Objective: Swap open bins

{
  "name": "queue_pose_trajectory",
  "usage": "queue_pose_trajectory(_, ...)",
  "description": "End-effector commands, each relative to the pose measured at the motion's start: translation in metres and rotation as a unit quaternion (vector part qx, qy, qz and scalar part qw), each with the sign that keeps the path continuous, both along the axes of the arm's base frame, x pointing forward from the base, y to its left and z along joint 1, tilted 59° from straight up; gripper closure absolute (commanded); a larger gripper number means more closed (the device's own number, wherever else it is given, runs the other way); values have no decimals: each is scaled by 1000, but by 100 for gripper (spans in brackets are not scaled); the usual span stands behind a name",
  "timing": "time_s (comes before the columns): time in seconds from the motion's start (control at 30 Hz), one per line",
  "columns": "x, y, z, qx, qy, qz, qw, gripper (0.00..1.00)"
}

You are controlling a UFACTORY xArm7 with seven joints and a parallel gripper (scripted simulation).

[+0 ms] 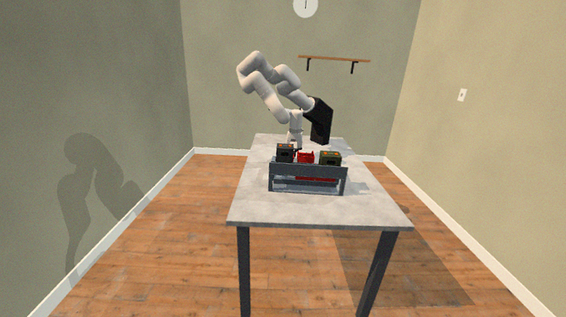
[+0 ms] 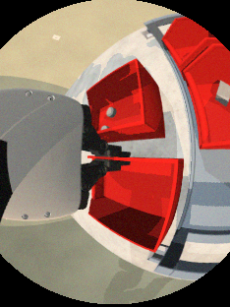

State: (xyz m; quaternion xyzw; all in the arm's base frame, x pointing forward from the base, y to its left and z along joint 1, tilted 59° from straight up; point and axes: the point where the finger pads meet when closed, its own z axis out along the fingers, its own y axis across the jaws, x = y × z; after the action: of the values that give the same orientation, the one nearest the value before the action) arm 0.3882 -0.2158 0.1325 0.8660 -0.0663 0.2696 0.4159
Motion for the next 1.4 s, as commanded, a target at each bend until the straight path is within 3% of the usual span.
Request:
queue_pose_trajectory(0.0, 1, 1, 0, 0, 0, 1, 1000, 100)
queue_pose_trajectory(1.0, 0, 2, 1, 0, 0, 1, 1000, 100)
queue_pose_trajectory(1.37, -7, 15, 10, 0, 0, 1, 1000, 100)
